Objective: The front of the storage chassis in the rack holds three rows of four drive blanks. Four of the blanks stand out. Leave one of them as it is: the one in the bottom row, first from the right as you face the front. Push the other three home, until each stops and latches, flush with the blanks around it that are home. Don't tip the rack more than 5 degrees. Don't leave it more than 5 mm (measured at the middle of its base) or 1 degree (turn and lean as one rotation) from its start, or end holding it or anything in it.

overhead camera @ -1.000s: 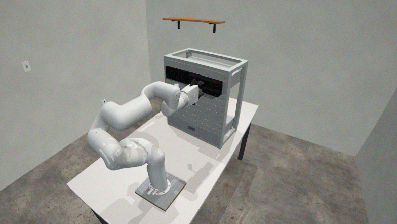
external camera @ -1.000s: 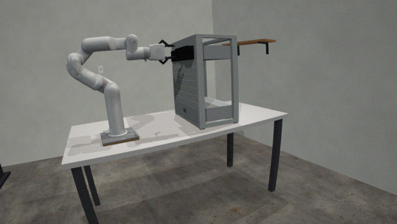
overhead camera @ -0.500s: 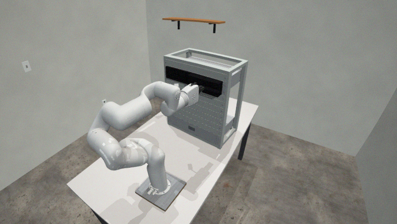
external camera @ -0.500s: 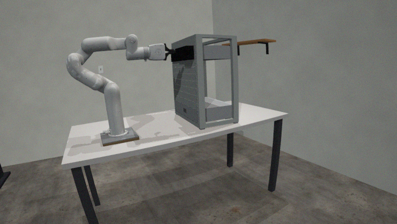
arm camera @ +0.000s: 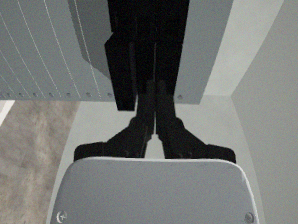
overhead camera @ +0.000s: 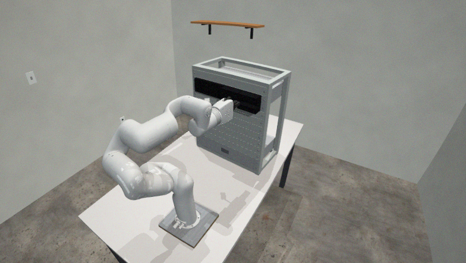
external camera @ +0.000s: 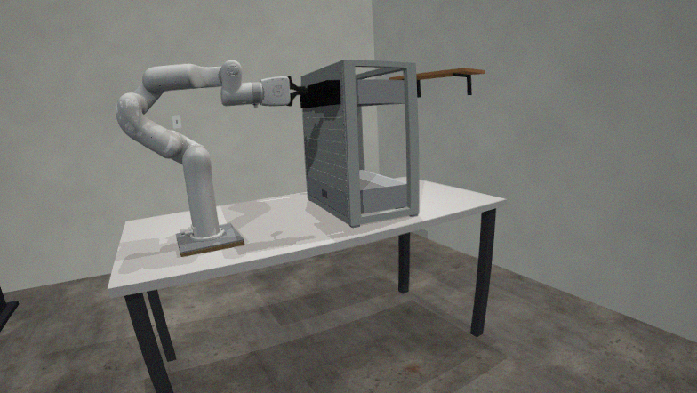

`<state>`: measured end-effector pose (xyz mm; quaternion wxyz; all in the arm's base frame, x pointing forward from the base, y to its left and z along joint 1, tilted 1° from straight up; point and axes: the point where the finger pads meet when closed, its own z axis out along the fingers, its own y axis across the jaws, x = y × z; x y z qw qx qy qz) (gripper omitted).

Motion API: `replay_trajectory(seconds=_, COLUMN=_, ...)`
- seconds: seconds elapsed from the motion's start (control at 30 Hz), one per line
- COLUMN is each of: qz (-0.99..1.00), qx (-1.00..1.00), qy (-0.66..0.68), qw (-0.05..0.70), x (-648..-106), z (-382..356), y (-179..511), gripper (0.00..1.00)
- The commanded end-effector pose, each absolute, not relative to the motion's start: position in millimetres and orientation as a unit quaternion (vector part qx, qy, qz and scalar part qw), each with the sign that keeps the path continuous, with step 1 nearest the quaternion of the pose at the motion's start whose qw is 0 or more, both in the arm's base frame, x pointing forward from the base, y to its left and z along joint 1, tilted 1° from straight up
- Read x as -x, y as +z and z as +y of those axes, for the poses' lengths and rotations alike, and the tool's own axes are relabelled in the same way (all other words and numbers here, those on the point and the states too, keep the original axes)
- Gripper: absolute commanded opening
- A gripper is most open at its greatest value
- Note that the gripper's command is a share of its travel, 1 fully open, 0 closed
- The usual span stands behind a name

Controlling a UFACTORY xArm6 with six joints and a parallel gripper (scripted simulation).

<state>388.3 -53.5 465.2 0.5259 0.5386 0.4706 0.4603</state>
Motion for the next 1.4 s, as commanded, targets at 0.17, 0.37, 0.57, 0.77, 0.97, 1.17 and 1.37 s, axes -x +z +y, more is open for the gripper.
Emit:
replay_trajectory(seconds=0.17, qz=0.47, qx=-0.538, qy=0.461, qw=0.527, x=-388, z=-53, y=467, gripper=0.0)
replay_trajectory(seconds=0.37, qz=0.47, qx=-0.538, qy=0.461, qw=0.527, x=-388, z=-48, y=466, gripper=0.0)
replay_trajectory(seconds=0.57, qz=0.47, qx=-0.538, qy=0.461, qw=0.527, x=-387, z=-36, y=464, gripper=0.0)
replay_trajectory(seconds=0.77, qz=0.47, qx=-0.538, qy=0.461, qw=0.527, x=-387, z=-25, y=462, gripper=0.0)
replay_trajectory(seconds=0.97, qz=0.47, qx=-0.538, qy=0.461, qw=0.527, x=-386, z=-7, y=459, gripper=0.0)
replay_trajectory(seconds=1.17, qz=0.47, qx=-0.538, qy=0.461, qw=0.527, x=-385, z=11, y=457, gripper=0.0)
replay_trajectory(seconds=1.37, qz=0.47, qx=-0.538, qy=0.461, qw=0.527, x=-384, z=21, y=455, gripper=0.0)
